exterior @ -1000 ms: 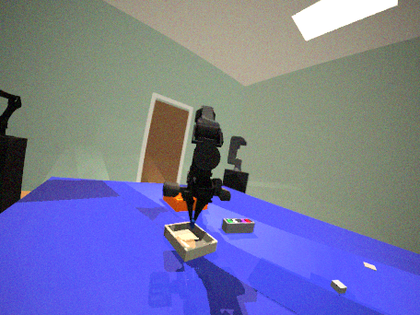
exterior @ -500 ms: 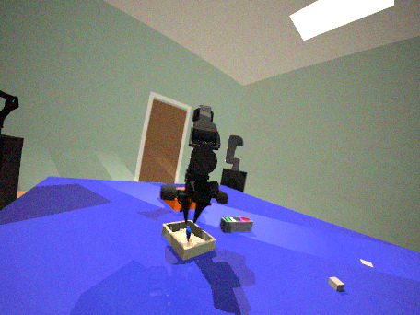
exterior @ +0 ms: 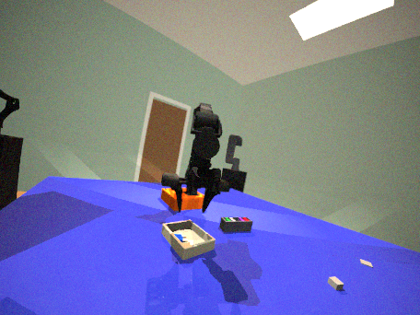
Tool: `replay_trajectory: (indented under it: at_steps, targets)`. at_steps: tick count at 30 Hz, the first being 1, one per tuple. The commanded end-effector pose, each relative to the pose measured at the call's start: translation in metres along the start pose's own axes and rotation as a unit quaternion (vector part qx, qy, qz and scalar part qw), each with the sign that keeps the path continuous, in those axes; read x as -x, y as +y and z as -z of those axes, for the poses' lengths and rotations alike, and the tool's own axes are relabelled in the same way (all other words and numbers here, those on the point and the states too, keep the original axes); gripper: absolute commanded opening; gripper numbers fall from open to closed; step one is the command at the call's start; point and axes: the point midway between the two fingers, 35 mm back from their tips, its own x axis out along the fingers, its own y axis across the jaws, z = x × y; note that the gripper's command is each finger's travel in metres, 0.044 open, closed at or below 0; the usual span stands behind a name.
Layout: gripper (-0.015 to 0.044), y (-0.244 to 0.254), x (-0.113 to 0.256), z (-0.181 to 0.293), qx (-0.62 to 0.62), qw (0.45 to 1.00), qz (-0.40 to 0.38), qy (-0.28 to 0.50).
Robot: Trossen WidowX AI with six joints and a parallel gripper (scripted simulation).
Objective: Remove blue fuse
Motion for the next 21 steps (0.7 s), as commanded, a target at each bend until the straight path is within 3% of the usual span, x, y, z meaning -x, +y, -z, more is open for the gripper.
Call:
replay_trajectory:
  at_steps: [1,21]
  targets:
    - [0.033,-0.0003,0.0058,0.0004,0.0,1.0,0.001,0.001]
    - [0.033,0.0003,0.003,0.001,0.0,1.0,-0.001,0.003]
